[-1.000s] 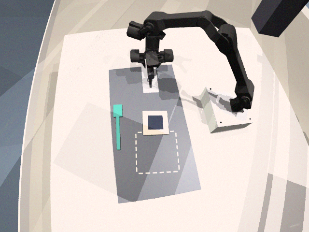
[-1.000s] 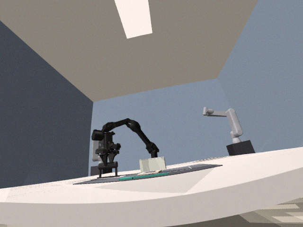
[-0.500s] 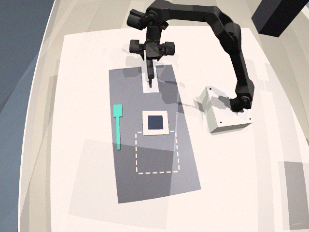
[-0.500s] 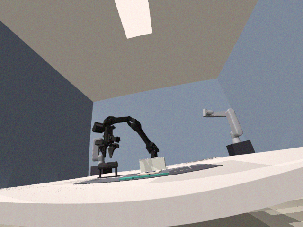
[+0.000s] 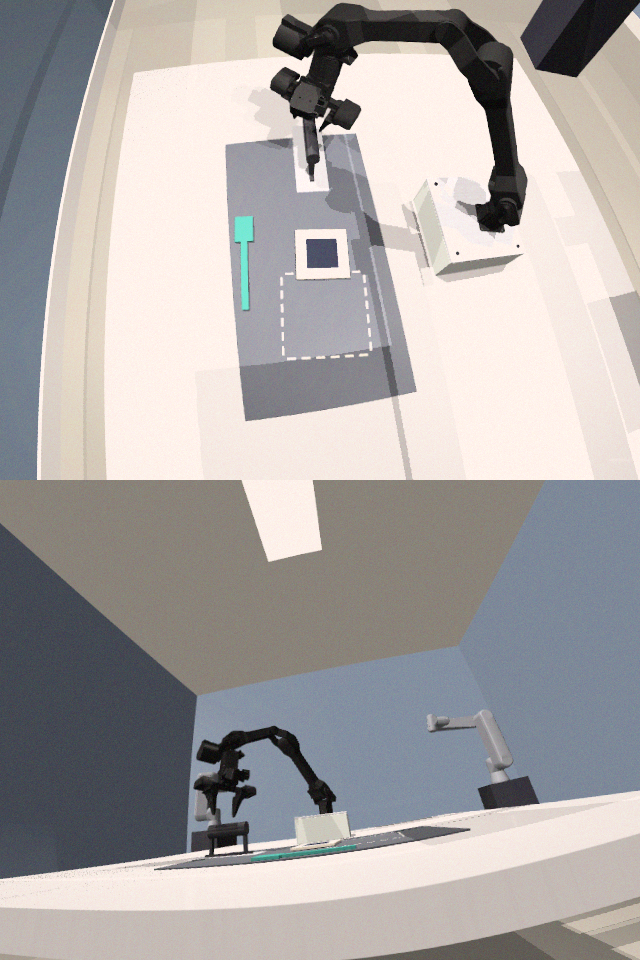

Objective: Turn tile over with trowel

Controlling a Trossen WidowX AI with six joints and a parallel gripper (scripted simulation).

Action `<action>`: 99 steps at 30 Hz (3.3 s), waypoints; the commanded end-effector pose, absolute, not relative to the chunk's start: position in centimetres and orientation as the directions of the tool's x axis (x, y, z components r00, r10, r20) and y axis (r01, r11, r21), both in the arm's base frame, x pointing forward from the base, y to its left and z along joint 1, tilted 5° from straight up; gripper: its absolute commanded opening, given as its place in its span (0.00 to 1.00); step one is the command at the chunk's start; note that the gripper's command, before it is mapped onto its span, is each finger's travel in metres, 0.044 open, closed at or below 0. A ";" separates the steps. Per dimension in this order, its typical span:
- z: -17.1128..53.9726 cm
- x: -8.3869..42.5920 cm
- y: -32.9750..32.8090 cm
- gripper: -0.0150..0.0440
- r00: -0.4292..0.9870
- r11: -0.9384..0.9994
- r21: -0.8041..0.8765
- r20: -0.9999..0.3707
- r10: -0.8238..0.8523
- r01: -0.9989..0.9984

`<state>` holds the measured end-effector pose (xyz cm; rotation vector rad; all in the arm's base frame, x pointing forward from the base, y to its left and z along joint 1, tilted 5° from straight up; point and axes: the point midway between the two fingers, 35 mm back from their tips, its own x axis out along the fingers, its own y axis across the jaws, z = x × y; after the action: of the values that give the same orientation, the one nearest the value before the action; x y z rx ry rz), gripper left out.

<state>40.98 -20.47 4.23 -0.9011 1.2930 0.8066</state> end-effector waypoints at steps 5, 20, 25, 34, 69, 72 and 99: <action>3.5 40.7 -20.7 0.76 0.179 0.661 -0.124 -0.984 0.015 -0.740; 2.9 40.9 -20.8 0.76 0.317 0.926 -0.093 -0.948 0.030 -0.365; 2.7 40.7 -21.2 0.76 0.366 0.974 -0.056 -0.930 0.029 -0.220; 2.5 40.3 -21.5 0.76 0.446 0.997 0.059 -0.894 0.034 0.044; 0.6 36.3 -20.1 0.76 0.633 0.500 0.575 -0.771 0.067 0.648; 0.6 36.2 -19.7 0.76 0.657 0.411 0.623 -0.750 0.074 0.666; -0.3 36.7 -18.4 0.76 0.725 0.100 0.731 -0.683 0.090 0.676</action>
<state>36.27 -18.28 0.06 1.4243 0.6812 -0.4778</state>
